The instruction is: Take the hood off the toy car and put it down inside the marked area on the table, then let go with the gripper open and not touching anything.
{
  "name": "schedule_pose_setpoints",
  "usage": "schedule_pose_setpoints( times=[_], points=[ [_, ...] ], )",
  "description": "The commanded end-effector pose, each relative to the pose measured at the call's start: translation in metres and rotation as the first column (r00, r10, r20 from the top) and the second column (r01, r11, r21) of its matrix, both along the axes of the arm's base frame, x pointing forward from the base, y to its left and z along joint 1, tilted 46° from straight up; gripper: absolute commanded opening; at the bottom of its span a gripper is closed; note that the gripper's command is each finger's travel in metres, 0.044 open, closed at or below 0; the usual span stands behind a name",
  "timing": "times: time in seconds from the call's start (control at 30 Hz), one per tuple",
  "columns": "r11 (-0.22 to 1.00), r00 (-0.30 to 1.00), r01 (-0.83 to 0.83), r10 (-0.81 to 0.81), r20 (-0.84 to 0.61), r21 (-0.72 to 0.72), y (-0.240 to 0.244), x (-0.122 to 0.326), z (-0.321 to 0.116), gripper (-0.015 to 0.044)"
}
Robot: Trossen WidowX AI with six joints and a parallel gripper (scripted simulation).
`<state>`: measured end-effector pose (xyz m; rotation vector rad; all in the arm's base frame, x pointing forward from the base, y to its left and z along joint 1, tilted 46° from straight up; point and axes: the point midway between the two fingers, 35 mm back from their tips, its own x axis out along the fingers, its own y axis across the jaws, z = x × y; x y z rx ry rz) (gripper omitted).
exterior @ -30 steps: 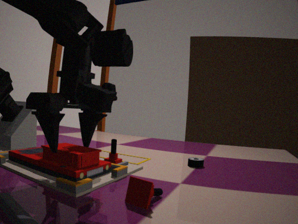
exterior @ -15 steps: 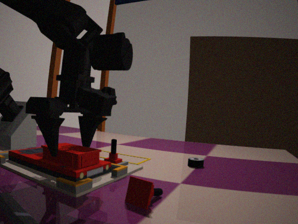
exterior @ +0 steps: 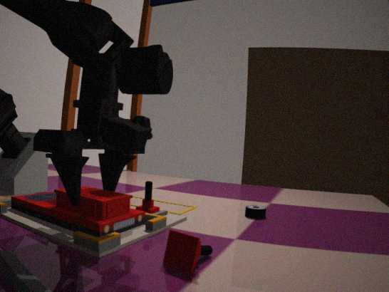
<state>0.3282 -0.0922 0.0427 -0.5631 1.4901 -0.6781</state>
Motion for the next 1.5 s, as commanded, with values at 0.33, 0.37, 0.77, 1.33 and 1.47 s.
schedule_pose_setpoints(
  times=[0.33,0.37,0.77,1.33,1.47],
  points=[
    [1.0,1.0,0.0,0.0,0.001,0.0,0.002,0.0,0.002,0.0137],
    [1.0,1.0,0.0,0.0,0.001,0.0,0.002,0.0,0.002,0.0111],
    [1.0,1.0,0.0,0.0,0.0,0.0,0.008,0.001,0.007,0.0],
    [1.0,1.0,0.0,0.0,0.0,0.001,0.016,0.001,0.015,0.0],
    [1.0,1.0,0.0,0.0,0.0,0.001,0.018,0.001,0.017,0.0]
  ],
)
